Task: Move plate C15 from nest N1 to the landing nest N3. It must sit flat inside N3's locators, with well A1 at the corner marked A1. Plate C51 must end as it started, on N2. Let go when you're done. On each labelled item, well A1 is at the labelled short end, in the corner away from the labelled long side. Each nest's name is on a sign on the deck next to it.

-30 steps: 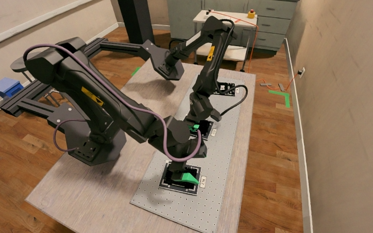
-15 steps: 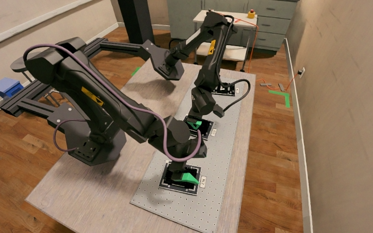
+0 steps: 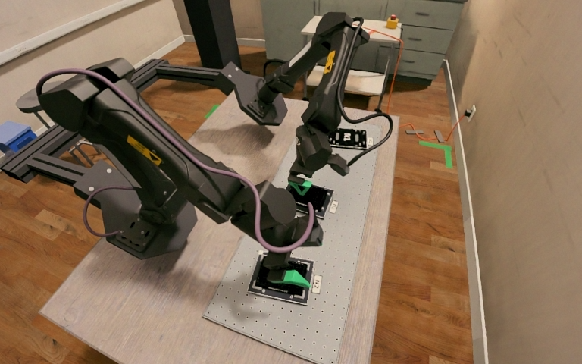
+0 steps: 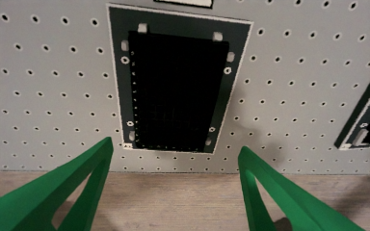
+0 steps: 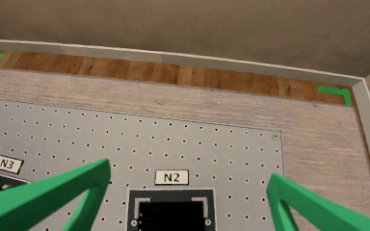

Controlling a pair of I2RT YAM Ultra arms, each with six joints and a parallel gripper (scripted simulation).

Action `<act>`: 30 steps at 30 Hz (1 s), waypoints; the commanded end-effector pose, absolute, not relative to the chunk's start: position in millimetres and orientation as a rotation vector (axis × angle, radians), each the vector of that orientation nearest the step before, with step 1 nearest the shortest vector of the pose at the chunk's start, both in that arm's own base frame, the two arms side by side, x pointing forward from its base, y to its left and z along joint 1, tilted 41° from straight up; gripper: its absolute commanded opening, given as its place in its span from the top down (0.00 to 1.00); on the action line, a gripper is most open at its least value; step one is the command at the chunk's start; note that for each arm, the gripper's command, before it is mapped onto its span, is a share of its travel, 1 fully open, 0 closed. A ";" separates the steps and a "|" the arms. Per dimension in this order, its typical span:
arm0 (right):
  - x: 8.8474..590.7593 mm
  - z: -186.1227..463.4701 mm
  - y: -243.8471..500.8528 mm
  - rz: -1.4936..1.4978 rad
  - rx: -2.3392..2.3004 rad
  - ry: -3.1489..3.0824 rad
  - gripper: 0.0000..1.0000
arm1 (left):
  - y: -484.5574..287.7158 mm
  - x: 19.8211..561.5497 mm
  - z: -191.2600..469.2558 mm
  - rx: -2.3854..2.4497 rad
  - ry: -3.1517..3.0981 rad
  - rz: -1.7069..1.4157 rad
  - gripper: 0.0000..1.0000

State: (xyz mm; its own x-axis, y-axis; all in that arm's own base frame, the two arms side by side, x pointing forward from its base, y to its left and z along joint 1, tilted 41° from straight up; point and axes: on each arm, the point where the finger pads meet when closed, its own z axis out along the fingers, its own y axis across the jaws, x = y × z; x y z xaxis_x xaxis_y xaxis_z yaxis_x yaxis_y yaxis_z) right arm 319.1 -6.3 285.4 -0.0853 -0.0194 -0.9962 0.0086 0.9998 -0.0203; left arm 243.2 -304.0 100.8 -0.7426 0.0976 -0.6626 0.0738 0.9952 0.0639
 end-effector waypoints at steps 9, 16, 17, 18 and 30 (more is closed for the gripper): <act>316.1 293.4 -6.4 -0.021 -0.009 1.632 0.00 | -316.2 249.1 114.8 0.305 2.252 0.040 0.00; 316.1 293.4 -6.4 -0.021 -0.009 1.632 0.00 | -314.1 245.5 117.4 0.521 2.086 0.052 0.00; 316.1 293.4 -6.4 -0.021 -0.009 1.632 0.00 | -312.5 244.0 116.7 0.560 2.056 0.055 0.00; 316.1 293.4 -6.4 -0.021 -0.009 1.632 0.00 | -310.7 242.9 116.2 0.594 2.030 0.060 0.00; 316.1 293.4 -6.4 -0.021 -0.009 1.632 0.00 | -296.9 235.2 111.6 0.907 1.746 0.076 0.00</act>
